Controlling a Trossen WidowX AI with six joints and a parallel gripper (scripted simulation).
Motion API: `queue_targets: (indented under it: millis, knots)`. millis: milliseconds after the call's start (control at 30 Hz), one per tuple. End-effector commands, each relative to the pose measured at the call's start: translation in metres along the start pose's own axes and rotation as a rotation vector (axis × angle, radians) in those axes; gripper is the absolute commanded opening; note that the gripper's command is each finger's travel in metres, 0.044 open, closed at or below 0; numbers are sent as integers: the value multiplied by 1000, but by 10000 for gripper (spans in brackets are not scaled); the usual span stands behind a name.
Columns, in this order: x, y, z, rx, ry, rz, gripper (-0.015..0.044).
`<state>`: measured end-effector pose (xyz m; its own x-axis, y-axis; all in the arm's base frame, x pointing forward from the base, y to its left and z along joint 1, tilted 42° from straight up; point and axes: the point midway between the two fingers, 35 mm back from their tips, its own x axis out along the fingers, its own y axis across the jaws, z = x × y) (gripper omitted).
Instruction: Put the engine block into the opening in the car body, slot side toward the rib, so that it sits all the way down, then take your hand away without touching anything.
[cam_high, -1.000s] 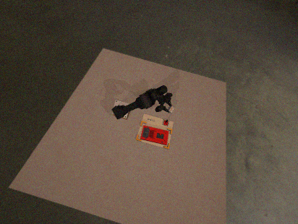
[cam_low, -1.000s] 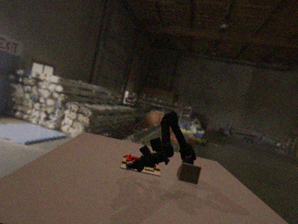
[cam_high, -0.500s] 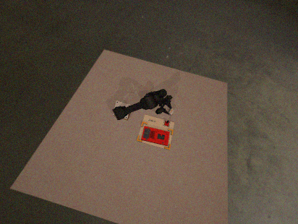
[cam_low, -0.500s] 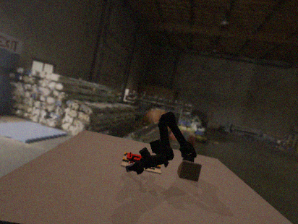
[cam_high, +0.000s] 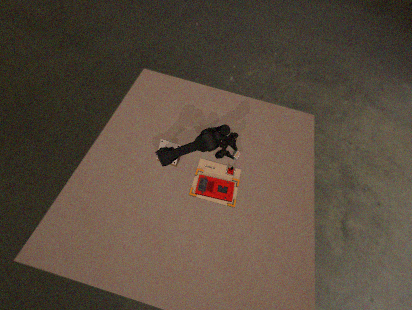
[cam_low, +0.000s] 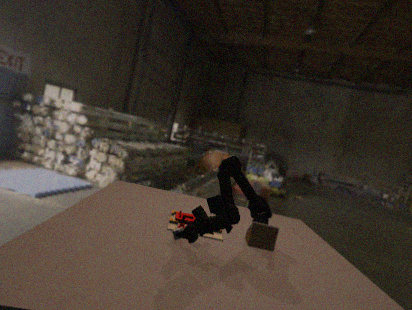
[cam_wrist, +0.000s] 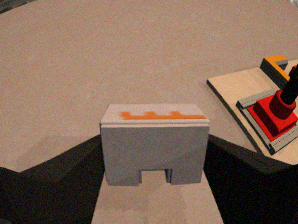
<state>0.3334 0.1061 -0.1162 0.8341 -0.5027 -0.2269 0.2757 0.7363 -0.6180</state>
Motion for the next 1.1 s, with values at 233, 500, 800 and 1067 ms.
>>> queue_targets:
  millis: [233,500,800,1067]
  knots:
    - [1,0,0,-1,5,0,0]
    - [3,-1,-4,-1,5,0,0]
    - [3,-1,-4,-1,5,0,0]
    - [3,-1,-4,-1,5,0,0]
